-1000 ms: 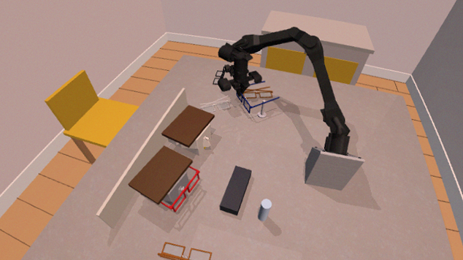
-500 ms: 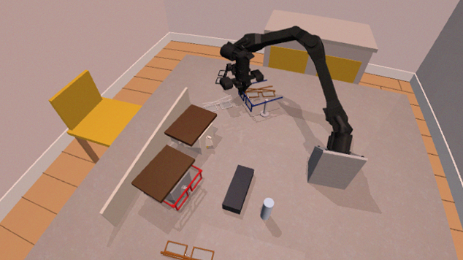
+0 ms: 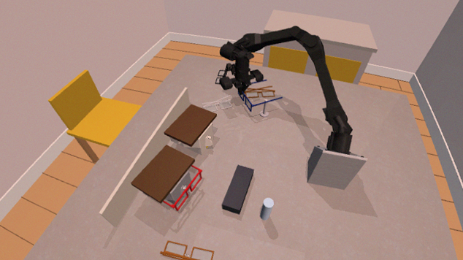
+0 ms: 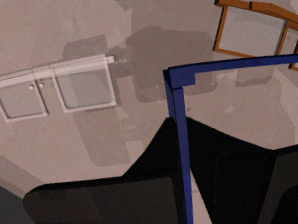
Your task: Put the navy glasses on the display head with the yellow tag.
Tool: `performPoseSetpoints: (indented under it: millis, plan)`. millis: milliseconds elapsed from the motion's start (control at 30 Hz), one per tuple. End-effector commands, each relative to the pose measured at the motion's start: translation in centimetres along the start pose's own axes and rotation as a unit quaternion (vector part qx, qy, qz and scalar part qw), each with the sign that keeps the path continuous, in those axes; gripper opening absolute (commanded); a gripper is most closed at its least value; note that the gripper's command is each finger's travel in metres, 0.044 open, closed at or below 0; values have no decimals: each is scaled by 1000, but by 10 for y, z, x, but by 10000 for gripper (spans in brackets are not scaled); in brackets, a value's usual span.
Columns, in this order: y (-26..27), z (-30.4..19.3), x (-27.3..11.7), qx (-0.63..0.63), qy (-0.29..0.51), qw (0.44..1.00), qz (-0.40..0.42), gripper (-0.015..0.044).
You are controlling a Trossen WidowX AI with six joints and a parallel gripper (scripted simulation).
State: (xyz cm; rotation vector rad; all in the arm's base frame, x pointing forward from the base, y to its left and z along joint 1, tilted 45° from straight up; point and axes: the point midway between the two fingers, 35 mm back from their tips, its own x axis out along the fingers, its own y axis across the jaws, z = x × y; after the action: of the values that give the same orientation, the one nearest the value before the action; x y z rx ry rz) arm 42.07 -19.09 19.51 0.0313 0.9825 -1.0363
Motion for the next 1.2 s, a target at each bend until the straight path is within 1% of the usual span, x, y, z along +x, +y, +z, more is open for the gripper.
performPoseSetpoints:
  millis: [0,467,567,800,967,1167]
  plan:
    - [0,0,0,1,0,1000,0,0]
    - [0,-5,-2,1,0,1000,0,0]
    - [1,-6,-13,1,1,1000,0,0]
    - [0,-12,-58,1,2,1000,1,0]
    - [-1,-13,-61,-7,1,1000,3,0]
    - [-9,-20,-77,-79,-9,997,20,0]
